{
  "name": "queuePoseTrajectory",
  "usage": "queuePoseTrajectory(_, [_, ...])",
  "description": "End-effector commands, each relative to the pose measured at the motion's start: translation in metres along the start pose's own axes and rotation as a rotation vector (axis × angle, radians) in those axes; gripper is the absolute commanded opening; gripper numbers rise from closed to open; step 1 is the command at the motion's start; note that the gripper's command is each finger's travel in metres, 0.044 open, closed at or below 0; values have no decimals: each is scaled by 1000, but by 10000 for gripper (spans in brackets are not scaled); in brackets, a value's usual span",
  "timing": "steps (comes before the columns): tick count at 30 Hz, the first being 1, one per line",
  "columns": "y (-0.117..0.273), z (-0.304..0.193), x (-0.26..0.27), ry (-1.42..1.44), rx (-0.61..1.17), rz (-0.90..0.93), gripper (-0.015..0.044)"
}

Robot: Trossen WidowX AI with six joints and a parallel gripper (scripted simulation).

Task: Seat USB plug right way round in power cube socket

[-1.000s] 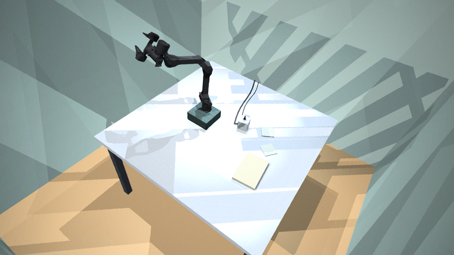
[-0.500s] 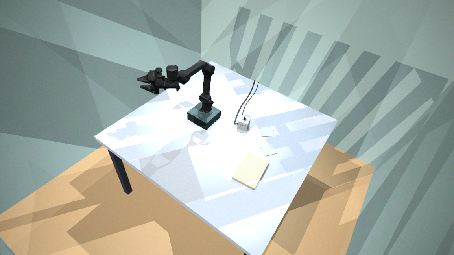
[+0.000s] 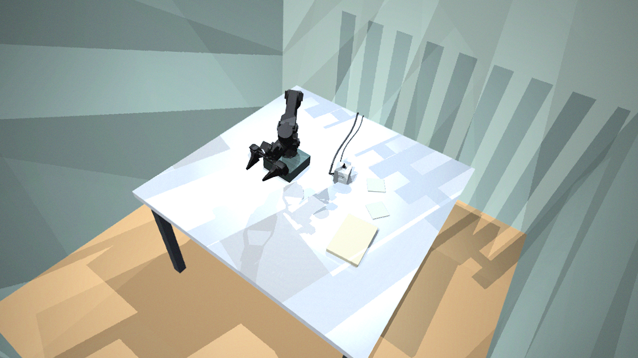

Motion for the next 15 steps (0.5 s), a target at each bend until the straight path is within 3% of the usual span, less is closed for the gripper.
queuePoseTrajectory(1, [24,-53,41,316,139,143,440])
queuePoseTrajectory(8, [95,-147,99,922,311,482,440])
queuePoseTrajectory(15, [189,-236,116,1543,374,887,440])
Point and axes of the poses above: the point midway between the two fingers, 35 mm back from their tips, its own y axis back along the fingers, its own x axis across the jaws, z = x × y, the point moved 3 cm from there along y, back along the fingers, and after that the axes turned 9 degrees about -y, right-handed, at the moved point
